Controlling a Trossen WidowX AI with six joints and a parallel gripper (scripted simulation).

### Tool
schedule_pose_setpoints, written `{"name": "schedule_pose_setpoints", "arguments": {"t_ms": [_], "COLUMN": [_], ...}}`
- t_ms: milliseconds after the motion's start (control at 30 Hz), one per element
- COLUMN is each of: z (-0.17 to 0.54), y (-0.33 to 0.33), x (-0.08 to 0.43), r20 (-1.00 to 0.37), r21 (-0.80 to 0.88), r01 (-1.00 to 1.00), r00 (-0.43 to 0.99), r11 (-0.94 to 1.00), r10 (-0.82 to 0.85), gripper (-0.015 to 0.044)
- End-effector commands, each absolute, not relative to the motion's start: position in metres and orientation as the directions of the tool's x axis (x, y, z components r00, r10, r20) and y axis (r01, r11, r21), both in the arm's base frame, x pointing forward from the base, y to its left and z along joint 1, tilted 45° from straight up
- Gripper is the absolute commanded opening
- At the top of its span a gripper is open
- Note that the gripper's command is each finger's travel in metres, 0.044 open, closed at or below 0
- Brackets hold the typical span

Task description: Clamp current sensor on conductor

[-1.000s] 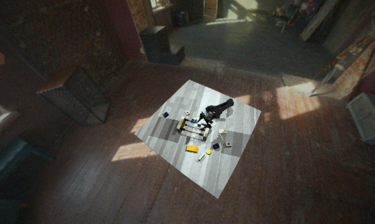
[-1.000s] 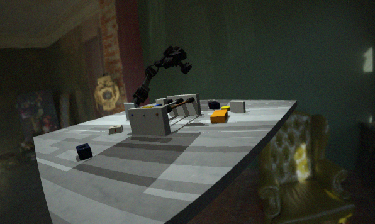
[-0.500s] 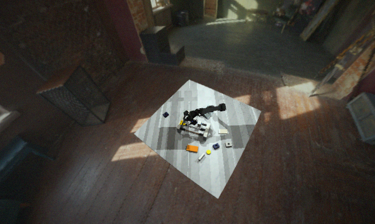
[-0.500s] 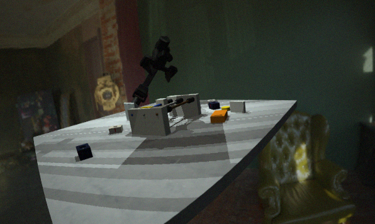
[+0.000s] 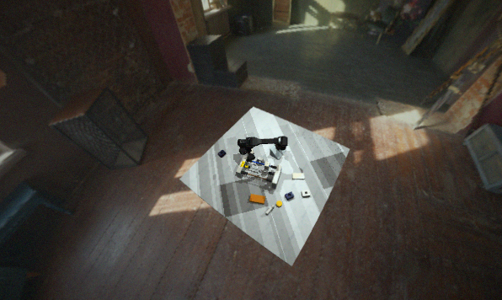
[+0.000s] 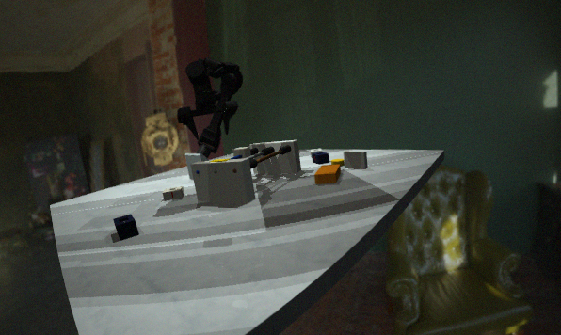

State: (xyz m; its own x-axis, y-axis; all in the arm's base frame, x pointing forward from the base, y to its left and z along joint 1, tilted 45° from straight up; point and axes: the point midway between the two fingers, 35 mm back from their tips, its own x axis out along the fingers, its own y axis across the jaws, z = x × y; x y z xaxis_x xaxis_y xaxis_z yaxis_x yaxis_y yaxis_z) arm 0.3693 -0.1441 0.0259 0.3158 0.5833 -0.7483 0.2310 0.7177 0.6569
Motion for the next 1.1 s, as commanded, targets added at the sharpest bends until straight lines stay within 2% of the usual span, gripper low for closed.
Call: {"name": "schedule_pose_setpoints", "arguments": {"t_ms": [0,400,567,733,1067], "z": [0.028,0.027,0.015,0.014,0.012], "y": [-0.146,-0.144,-0.109,-0.072,-0.069], "x": [0.373,0.37,0.306,0.238,0.236], "r20": [-0.74,-0.742,-0.756,-0.721,-0.718], "r21": [0.665,0.663,0.643,0.671,0.673], "r01": [0.222,0.214,-0.037,-0.307,-0.317], "r00": [0.324,0.317,0.135,-0.056,-0.063], "r11": [0.713,0.718,0.765,0.675,0.669], "r10": [0.589,0.591,0.641,0.691,0.693], "gripper": [0.044,0.044,0.044,0.044,0.044]}}
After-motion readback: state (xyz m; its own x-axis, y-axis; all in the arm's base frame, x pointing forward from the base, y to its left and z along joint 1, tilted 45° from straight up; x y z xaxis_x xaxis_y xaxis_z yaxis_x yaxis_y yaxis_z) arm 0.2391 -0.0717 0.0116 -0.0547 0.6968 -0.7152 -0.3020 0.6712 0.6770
